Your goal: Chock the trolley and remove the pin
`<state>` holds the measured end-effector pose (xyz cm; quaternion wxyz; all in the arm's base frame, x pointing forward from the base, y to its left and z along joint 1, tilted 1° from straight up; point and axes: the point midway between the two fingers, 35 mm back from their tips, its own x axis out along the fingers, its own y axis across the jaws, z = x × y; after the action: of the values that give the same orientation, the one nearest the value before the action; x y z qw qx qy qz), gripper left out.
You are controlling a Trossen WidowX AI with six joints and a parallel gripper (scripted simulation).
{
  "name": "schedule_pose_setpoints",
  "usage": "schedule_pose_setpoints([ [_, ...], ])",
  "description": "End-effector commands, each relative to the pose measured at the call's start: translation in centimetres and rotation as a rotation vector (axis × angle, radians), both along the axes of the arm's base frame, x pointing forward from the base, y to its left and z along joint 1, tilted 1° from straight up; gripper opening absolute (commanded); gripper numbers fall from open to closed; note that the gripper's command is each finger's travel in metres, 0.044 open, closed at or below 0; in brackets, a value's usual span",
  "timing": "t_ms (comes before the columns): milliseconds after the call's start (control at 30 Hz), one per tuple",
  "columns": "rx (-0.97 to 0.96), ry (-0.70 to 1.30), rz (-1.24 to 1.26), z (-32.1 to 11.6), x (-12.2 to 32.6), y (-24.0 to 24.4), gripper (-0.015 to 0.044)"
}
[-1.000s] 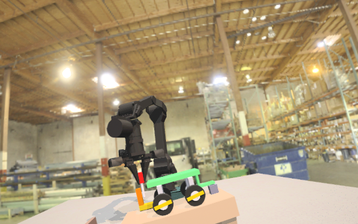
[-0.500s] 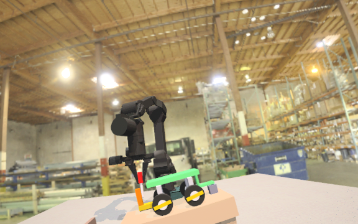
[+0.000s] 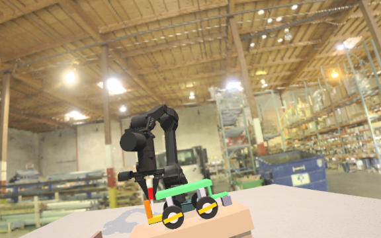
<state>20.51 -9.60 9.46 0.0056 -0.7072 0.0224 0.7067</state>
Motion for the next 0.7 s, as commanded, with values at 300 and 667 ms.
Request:
schedule_pose_setpoints([
  [300,-0.165,-0.003,-0.008,-2.3,-0.1,-0.8,0.0],
  [667,-0.183,-0.003,-0.008,-5.4,-0.1,-2.6,0.0],
])
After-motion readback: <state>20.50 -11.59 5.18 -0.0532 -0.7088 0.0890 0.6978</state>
